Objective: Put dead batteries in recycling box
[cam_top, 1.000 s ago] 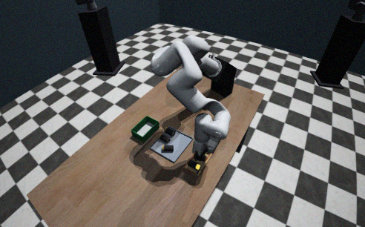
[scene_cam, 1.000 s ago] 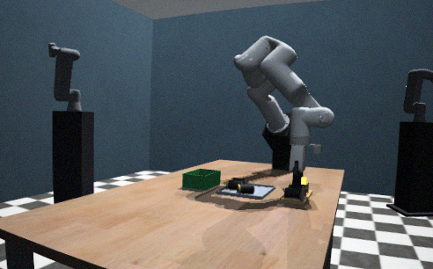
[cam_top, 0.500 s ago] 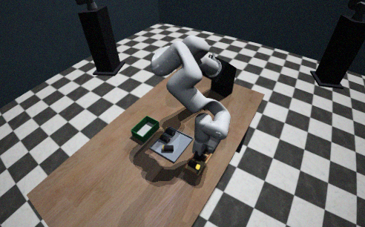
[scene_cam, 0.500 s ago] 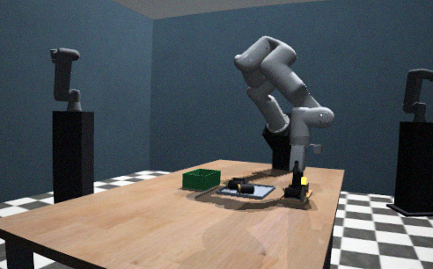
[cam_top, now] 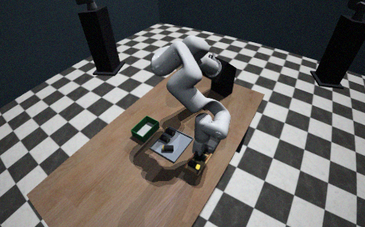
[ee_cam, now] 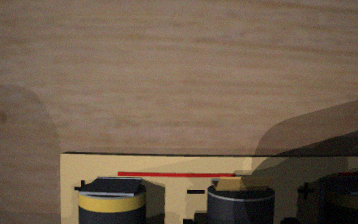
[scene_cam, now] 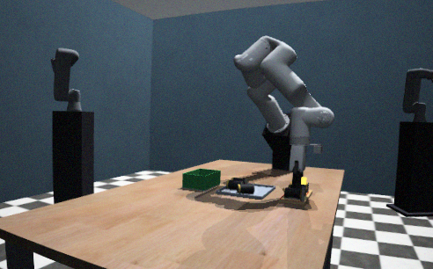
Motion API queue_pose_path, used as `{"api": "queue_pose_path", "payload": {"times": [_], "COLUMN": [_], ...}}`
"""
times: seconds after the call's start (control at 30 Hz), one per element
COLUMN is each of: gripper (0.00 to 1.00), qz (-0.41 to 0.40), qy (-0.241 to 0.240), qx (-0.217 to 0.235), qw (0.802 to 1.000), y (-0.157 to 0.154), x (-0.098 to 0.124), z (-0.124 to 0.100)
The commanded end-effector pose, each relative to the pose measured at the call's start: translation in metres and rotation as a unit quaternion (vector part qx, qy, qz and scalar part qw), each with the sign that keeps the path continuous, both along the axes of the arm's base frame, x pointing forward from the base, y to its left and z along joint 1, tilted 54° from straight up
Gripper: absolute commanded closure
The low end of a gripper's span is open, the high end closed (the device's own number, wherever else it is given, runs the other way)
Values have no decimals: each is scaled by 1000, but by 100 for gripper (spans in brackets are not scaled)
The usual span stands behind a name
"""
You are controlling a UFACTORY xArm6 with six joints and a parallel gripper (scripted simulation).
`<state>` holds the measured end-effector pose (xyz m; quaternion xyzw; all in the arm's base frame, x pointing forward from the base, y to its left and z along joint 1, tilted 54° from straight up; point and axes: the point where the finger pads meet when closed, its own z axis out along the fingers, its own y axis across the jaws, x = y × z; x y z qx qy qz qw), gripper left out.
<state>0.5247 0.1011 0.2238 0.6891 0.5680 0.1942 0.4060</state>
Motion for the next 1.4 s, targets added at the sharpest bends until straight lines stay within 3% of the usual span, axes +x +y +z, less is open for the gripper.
{"api": "queue_pose_path", "payload": {"times": [0.0, 0.57, 1.37], "gripper": [49, 49, 49], "qz": [1, 1, 1], "qy": [-1, -1, -1], "qx": [1, 1, 1], "qw": [1000, 1000, 1000], "y": [3, 22, 23], "x": [-4, -45, -47], "z": [4, 38, 39]}}
